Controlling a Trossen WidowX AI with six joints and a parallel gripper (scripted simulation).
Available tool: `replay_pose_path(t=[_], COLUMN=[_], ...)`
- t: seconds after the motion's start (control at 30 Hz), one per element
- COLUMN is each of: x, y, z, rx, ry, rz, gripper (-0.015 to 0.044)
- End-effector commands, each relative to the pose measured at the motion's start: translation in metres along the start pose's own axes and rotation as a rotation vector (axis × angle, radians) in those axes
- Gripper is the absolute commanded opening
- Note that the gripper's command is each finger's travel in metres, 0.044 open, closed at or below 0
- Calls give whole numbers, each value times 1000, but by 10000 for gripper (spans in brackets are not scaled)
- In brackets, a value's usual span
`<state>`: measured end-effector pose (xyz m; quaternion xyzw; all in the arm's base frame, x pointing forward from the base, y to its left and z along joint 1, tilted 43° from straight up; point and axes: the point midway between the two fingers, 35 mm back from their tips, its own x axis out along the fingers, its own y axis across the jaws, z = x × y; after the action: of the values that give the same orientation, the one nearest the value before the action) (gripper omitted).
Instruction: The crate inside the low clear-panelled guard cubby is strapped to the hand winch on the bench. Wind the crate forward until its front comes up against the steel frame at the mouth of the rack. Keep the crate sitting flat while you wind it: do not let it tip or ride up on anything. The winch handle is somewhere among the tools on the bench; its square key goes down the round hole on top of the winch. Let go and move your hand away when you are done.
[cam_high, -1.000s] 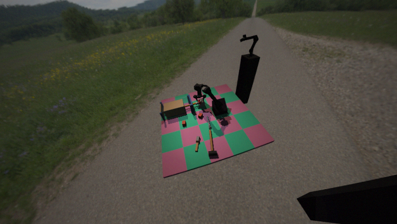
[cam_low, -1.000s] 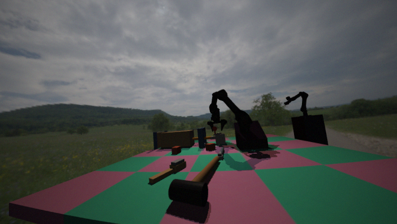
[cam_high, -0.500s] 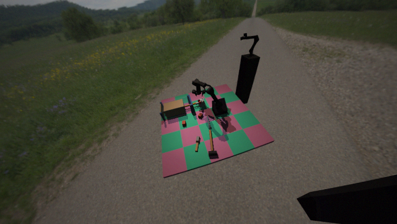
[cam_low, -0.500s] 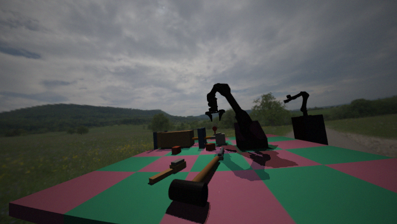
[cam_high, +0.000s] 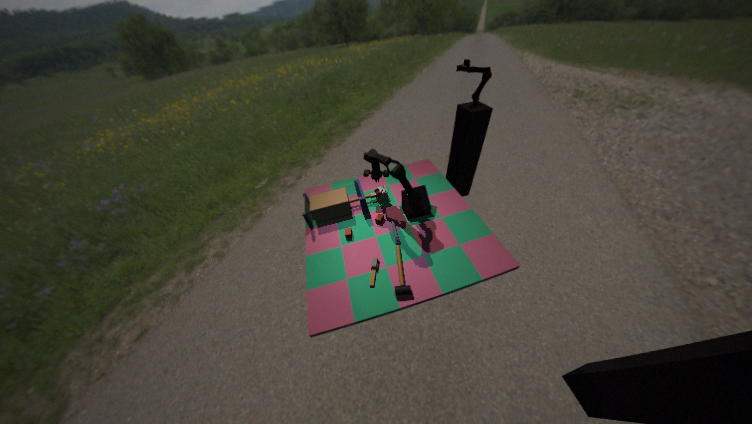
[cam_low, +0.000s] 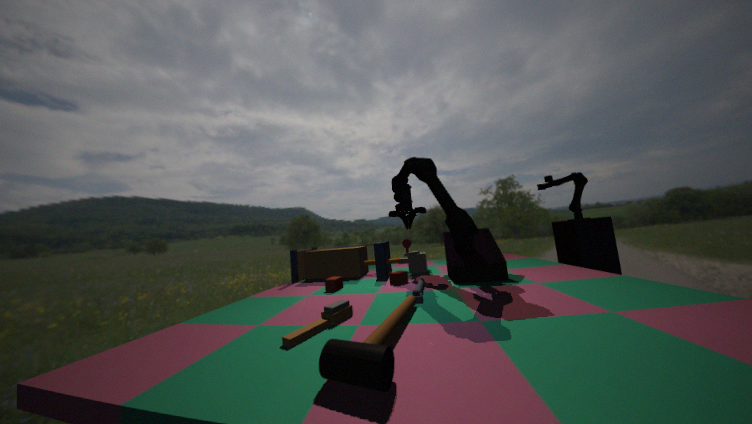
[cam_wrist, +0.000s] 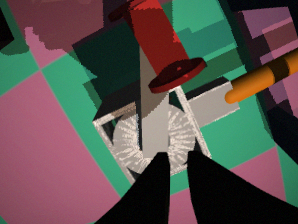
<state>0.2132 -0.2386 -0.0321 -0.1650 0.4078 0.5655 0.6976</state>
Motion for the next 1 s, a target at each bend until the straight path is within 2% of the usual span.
replay_pose_path(t=[0.0, 0.97], x=[0, -1], y=[-1, -1], z=[0, 1], rx=[-2, -3], ry=[0, 6], rz=[-4, 16], gripper=[0, 0])
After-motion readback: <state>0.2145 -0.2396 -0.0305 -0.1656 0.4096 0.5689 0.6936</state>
